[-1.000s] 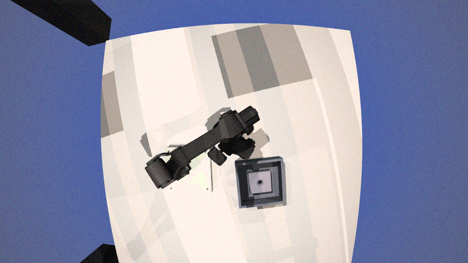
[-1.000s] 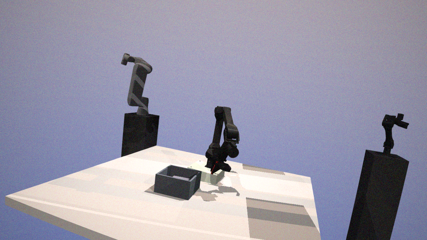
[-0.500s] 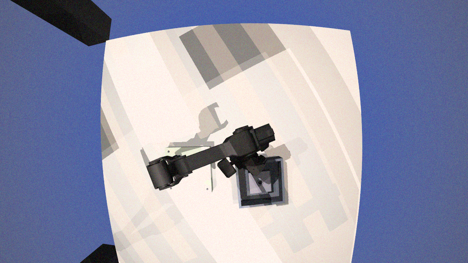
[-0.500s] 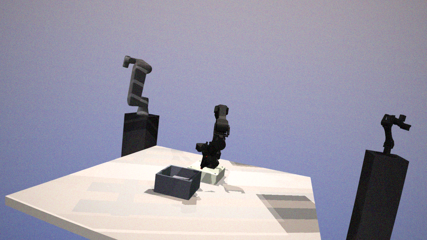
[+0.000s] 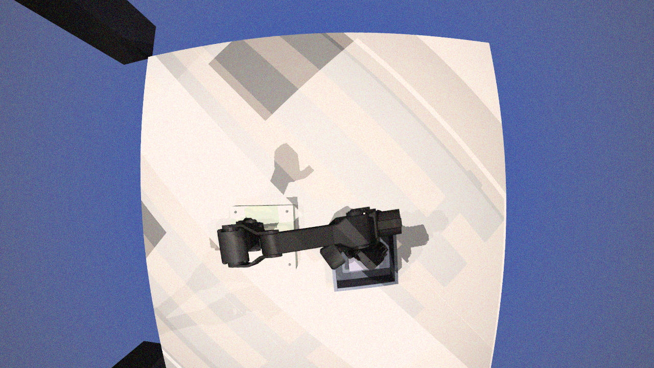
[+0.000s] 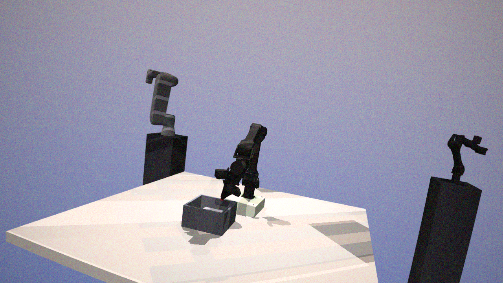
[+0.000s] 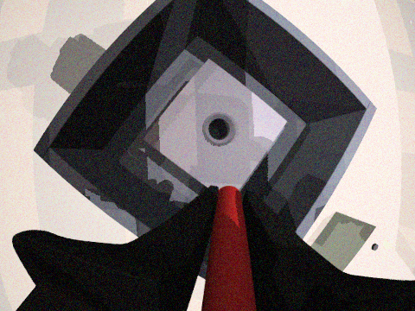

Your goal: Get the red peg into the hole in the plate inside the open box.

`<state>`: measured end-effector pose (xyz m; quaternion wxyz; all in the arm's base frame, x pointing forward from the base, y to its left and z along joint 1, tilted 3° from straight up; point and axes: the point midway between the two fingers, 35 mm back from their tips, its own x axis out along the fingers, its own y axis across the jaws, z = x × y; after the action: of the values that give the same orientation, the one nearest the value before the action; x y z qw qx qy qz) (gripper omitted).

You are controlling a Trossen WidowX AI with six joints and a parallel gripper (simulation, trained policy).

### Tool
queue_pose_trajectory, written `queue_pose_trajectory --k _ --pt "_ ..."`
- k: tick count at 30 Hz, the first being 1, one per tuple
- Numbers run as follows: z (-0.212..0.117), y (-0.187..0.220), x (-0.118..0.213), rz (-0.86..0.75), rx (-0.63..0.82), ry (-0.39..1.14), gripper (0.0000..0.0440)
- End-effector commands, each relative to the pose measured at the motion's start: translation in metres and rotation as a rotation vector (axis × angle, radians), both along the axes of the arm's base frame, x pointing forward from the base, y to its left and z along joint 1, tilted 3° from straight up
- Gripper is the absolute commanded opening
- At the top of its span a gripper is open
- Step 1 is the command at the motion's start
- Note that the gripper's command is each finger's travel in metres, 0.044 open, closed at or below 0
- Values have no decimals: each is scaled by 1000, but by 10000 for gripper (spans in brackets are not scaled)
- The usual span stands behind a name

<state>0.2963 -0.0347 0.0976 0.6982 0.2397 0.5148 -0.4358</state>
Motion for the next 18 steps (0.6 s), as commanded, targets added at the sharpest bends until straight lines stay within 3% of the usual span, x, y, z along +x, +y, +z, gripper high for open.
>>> queue_pose_trajectory --k 1,15,18 --pt "-5 -11 8 12 14 1 0" --pt "-39 -38 27 113 87 33 1" --pt "-49 -39 27 140 109 53 37"
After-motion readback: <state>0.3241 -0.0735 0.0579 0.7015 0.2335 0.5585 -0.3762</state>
